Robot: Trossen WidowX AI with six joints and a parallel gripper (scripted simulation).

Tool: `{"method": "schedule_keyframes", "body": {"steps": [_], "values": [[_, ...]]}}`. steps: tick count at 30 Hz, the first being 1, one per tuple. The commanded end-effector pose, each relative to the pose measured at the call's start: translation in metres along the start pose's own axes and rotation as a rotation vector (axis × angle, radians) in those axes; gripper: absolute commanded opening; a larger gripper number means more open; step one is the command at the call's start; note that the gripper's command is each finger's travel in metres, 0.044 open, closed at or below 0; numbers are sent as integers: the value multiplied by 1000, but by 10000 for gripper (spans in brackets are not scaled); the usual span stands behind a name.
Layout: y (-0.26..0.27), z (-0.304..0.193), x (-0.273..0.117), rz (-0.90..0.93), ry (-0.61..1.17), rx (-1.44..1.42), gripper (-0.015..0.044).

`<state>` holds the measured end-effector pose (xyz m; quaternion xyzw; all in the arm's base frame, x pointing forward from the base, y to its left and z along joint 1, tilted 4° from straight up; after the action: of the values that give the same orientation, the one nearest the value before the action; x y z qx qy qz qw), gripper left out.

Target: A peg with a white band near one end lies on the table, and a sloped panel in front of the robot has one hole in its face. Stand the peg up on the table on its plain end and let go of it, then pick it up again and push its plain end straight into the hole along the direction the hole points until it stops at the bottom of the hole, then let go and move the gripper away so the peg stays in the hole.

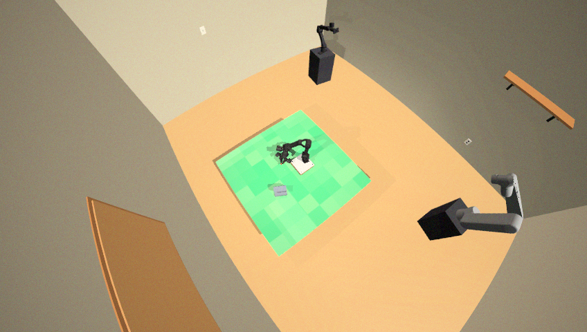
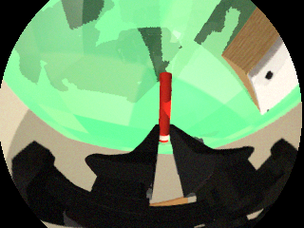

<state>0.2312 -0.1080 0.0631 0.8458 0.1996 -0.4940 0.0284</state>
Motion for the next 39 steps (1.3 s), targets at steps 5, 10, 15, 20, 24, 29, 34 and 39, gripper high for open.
{"method": "schedule_keyframes", "body": {"steps": [5, 10, 15, 20, 24, 29, 34, 39], "values": [[0, 6, -4, -15, 71, -5, 51], [1, 10, -6, -22, 113, -5, 51], [2, 15, -8, -29, 155, -5, 51], [3, 19, -10, -37, 197, -5, 51], [3, 22, -12, -43, 231, -5, 51], [4, 27, -13, -51, 273, -5, 51], [5, 31, -15, -58, 315, -5, 51], [6, 36, -16, -66, 357, -5, 51]]}}
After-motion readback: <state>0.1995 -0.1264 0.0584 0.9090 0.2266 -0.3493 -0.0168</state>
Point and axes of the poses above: the point midway between the two fingers, 35 mm back from their tips, its own x axis out along the fingers, its own y axis across the jaws, z = x × y, the point moved 4 cm from there along -x, back along the fingers, and after that the axes turned 10 degrees about x, right-handed, at the moved point
